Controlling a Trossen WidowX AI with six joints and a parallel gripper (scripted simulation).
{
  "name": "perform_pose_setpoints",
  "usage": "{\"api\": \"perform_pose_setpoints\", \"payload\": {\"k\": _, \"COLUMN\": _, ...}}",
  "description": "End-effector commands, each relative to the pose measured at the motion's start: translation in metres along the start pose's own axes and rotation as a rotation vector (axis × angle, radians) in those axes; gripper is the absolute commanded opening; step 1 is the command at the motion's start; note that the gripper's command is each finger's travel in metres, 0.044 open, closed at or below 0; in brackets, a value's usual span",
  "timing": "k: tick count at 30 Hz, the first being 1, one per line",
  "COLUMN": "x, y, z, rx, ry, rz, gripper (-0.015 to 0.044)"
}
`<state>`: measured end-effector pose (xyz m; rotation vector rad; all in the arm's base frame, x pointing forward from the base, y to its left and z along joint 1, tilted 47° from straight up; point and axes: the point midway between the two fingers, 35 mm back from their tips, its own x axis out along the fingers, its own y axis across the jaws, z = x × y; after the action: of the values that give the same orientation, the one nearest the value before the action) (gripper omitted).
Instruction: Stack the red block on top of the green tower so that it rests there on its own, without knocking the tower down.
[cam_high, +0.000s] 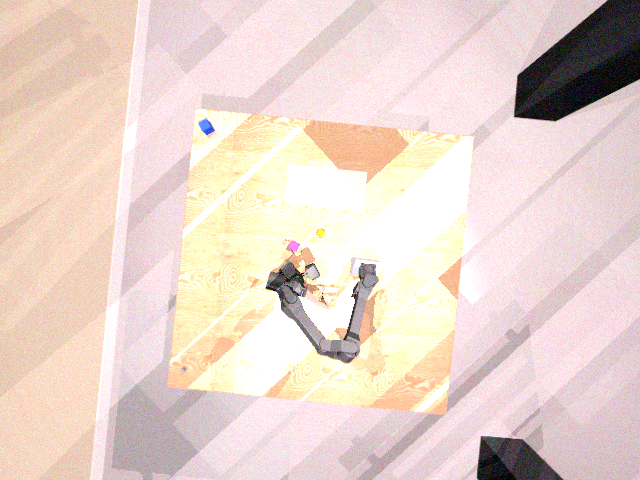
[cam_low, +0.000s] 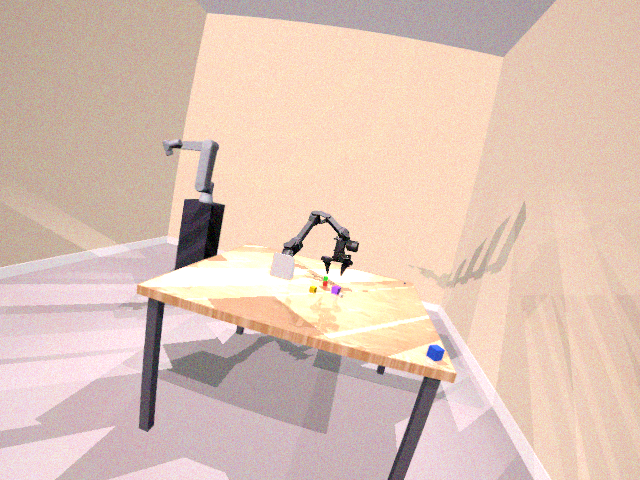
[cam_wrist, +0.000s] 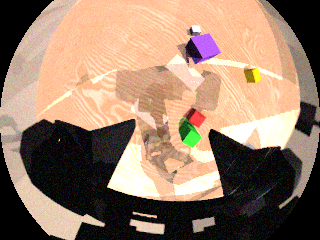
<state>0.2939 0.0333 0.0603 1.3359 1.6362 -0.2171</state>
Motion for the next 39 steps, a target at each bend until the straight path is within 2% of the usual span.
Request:
{"api": "perform_pose_setpoints", "payload": {"k": 1, "x": -0.002, "y": -0.024, "z": 0.005, "rx": 0.226, "ry": 0.054, "rz": 0.006, "gripper": 0.044}}
{"api": "perform_pose_setpoints", "payload": {"k": 6, "x": -0.006, "y": -0.047, "z": 0.007, "rx": 0.451, "ry": 0.108, "rz": 0.016, "gripper": 0.044}}
{"api": "perform_pose_setpoints", "payload": {"k": 12, "x": -0.006, "y": -0.047, "z": 0.008, "rx": 0.451, "ry": 0.108, "rz": 0.016, "gripper": 0.044}}
{"api": "perform_pose_setpoints", "payload": {"k": 20, "x": 0.03, "y": -0.047, "z": 0.002, "rx": 0.451, "ry": 0.109, "rz": 0.017, "gripper": 0.044}}
{"api": "perform_pose_setpoints", "payload": {"k": 39, "x": 0.055, "y": -0.045, "z": 0.0, "rx": 0.451, "ry": 0.11, "rz": 0.018, "gripper": 0.044}}
